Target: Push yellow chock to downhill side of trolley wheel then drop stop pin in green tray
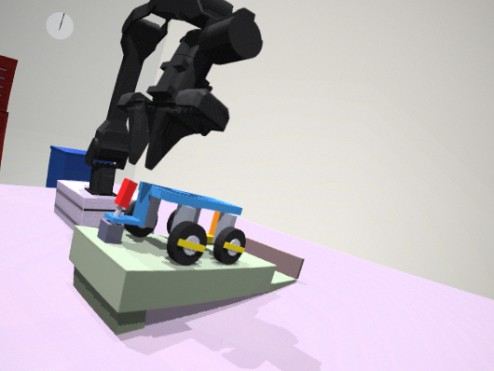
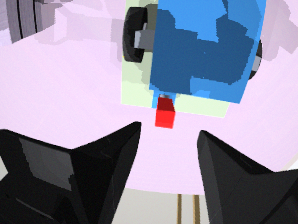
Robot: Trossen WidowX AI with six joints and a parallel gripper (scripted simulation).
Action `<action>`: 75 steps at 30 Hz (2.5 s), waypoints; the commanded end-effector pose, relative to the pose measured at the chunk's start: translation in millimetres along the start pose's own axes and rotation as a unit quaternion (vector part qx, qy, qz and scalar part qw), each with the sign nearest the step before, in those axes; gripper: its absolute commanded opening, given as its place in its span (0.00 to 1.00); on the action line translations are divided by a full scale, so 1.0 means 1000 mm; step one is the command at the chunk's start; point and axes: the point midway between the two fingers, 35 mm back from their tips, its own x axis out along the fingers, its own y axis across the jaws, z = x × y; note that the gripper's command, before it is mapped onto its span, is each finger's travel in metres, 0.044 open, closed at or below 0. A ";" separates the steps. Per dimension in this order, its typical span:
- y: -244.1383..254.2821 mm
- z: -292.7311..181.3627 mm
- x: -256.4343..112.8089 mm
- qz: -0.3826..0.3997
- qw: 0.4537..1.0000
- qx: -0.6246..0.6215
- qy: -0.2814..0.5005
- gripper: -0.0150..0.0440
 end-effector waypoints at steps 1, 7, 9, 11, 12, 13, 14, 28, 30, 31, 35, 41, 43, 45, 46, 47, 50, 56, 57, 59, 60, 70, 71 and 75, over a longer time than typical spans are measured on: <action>0.002 0.000 0.009 0.004 1.000 -0.001 0.001 0.58; 0.002 -0.001 0.017 0.004 1.000 -0.001 0.001 0.58; 0.002 -0.001 0.020 0.004 1.000 -0.001 0.002 0.58; 0.003 -0.001 0.022 0.004 1.000 -0.001 0.002 0.58; 0.003 -0.001 0.022 0.004 1.000 -0.001 0.002 0.58; 0.003 -0.001 0.022 0.004 1.000 -0.001 0.002 0.58; 0.003 -0.001 0.022 0.004 1.000 -0.001 0.002 0.58; 0.001 -0.001 0.034 0.004 1.000 -0.001 0.002 0.58; 0.001 -0.001 0.037 0.004 1.000 -0.001 0.002 0.58; 0.001 -0.001 0.038 0.004 1.000 -0.001 0.002 0.58; 0.001 -0.001 0.044 0.004 1.000 -0.001 0.002 0.58; 0.001 -0.001 0.052 0.004 1.000 -0.001 0.002 0.58; 0.001 -0.001 0.054 0.004 1.000 -0.001 0.002 0.58; 0.002 -0.001 0.057 0.004 1.000 -0.001 0.002 0.58; 0.002 -0.001 0.058 0.004 1.000 -0.001 0.002 0.58; 0.003 -0.001 0.060 0.004 1.000 -0.001 0.002 0.58; 0.003 -0.001 0.062 0.004 1.000 -0.001 0.002 0.58; 0.001 -0.001 0.059 0.002 1.000 0.001 0.002 0.44; 0.001 -0.001 0.059 0.002 1.000 0.001 0.002 0.40; 0.001 -0.001 0.059 0.002 1.000 0.001 0.002 0.38; 0.001 -0.001 0.059 0.002 1.000 0.001 0.002 0.36; 0.001 -0.002 0.057 0.003 1.000 0.000 0.002 0.25; 0.002 -0.002 0.056 0.003 1.000 0.000 0.002 0.25; 0.002 -0.003 0.052 0.004 1.000 -0.001 0.002 0.25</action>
